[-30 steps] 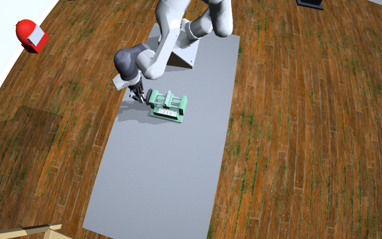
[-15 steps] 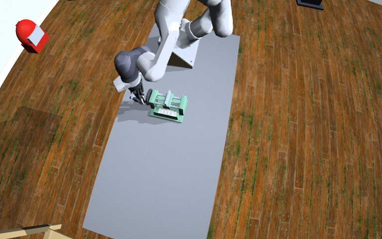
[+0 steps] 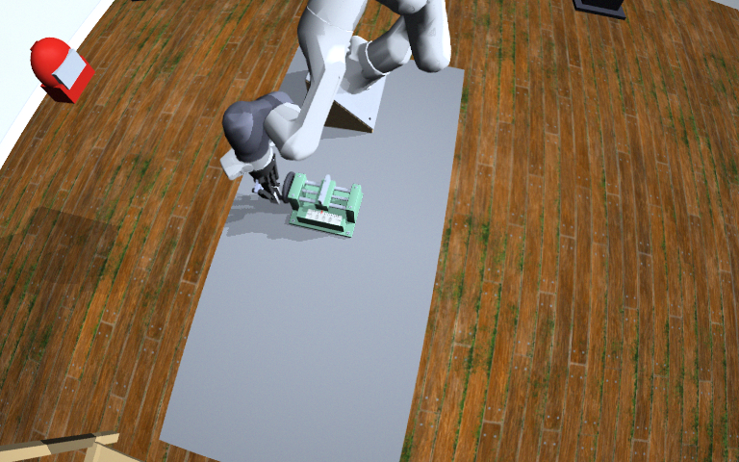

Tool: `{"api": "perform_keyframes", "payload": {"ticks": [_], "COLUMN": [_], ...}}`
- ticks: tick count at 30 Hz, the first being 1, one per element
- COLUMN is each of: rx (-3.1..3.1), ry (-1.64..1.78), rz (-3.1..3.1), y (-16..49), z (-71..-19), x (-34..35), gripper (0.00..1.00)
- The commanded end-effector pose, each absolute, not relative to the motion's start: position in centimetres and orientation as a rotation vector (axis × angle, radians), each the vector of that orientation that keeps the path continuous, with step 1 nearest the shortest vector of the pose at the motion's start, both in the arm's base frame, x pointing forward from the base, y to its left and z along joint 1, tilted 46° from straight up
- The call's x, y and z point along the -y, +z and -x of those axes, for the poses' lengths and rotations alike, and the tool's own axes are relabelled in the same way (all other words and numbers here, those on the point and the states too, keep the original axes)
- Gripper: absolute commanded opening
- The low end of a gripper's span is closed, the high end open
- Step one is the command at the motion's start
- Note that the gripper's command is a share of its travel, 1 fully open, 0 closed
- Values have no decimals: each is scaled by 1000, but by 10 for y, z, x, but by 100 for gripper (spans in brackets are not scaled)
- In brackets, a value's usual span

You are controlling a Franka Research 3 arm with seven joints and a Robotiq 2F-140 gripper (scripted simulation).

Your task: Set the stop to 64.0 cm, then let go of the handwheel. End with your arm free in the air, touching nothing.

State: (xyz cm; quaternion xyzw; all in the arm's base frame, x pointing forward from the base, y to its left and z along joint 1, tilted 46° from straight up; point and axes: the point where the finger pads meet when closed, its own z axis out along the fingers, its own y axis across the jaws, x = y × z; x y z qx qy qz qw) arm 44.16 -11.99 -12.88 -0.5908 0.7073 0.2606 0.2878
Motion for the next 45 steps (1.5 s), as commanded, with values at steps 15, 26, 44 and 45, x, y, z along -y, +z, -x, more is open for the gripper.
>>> {"api": "perform_keyframes", "payload": {"ticks": [15, 26, 44, 45], "rx": [-1892, -1892, -1892, -1892], "ry": [694, 694, 694, 694], "rz": [1578, 1578, 1578, 1578], "y": [-134, -135, -135, -135], "z": [-440, -440, -440, -440], "x": [115, 115, 115, 115], "gripper": [4, 4, 4, 4]}}
